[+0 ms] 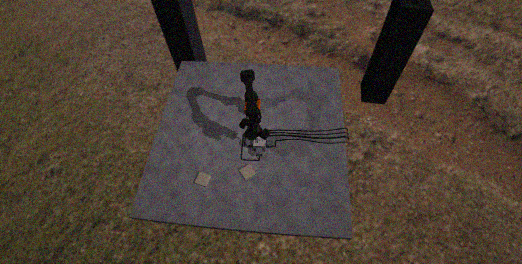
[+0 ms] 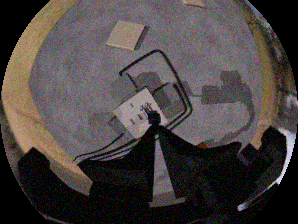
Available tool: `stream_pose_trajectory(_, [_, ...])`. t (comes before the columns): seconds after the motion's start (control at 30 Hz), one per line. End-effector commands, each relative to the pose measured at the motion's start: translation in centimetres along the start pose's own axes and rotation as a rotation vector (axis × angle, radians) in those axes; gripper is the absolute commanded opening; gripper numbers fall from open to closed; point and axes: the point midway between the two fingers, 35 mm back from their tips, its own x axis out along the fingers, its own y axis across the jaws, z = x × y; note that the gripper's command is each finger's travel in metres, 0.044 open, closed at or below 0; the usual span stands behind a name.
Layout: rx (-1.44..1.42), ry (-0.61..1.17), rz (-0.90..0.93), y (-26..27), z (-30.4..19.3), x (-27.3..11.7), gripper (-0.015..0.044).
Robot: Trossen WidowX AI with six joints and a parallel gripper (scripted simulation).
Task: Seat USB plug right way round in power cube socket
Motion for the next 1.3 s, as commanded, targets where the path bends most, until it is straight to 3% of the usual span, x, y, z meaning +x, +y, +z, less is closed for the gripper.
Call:
stream_pose_trajectory(0.0, [0.113,0.000,0.000,0.00,0.00,0.01,0.0000])
stream_pose_trajectory(1.27, [1.069,0.000,0.000,-0.01,-0.01,0.02,0.0000])
